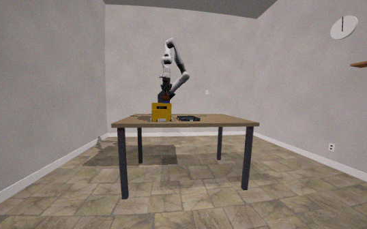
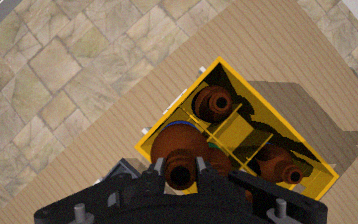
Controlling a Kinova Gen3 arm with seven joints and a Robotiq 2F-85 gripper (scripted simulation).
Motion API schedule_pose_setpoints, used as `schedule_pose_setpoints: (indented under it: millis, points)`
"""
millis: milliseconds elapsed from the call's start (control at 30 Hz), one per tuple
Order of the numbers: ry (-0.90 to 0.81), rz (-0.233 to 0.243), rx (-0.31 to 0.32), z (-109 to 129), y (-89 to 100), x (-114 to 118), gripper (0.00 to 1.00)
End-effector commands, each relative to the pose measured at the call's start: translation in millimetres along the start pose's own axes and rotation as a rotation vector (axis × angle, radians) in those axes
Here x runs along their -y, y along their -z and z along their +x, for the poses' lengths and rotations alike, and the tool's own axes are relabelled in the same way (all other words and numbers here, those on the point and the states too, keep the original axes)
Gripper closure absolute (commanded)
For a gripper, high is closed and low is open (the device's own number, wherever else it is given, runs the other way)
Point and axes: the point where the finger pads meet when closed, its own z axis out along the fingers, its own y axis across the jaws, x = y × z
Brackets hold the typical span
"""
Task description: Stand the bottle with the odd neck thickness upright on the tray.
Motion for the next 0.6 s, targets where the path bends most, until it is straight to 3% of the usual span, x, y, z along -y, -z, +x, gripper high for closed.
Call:
schedule_pose_setpoints:
  millis: [0,567]
  points:
    - [-0.003,0.000,-0.001,1.1,3.2,0.4,1.00]
    - [-0.003,0.000,-0.001,1.1,3.2,0.4,1.00]
